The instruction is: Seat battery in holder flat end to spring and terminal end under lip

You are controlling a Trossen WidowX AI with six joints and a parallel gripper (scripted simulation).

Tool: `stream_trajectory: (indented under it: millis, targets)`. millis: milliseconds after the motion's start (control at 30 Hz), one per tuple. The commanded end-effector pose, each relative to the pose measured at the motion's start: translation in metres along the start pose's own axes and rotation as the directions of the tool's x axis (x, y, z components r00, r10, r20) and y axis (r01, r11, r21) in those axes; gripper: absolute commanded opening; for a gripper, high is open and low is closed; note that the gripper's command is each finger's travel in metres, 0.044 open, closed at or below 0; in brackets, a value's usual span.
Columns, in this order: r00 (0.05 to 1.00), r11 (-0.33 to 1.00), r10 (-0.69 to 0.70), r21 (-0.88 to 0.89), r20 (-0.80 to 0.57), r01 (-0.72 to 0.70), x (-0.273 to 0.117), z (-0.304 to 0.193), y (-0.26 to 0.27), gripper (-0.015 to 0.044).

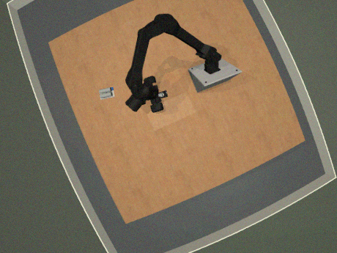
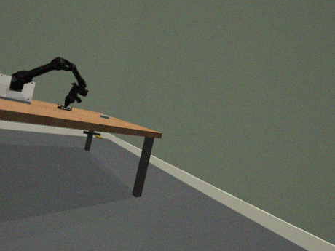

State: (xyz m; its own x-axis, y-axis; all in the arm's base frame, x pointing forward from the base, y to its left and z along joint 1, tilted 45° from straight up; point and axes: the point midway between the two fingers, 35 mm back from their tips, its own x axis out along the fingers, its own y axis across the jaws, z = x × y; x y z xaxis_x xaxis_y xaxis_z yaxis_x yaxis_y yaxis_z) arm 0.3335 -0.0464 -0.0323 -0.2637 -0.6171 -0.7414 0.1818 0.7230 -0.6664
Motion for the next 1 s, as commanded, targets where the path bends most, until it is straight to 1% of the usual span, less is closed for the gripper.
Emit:
stream_trajectory:
  millis: [0, 967]
  targets:
    - [0.999, 1.0, 0.004, 0.008, 0.034, -0.004, 0.0004, 0.0054, 0.0004, 0.0085]
    - [0.989, 1.0, 0.008, 0.009, 0.15, -0.009, 0.0039, -0.0006, -0.0023, 0.0085]
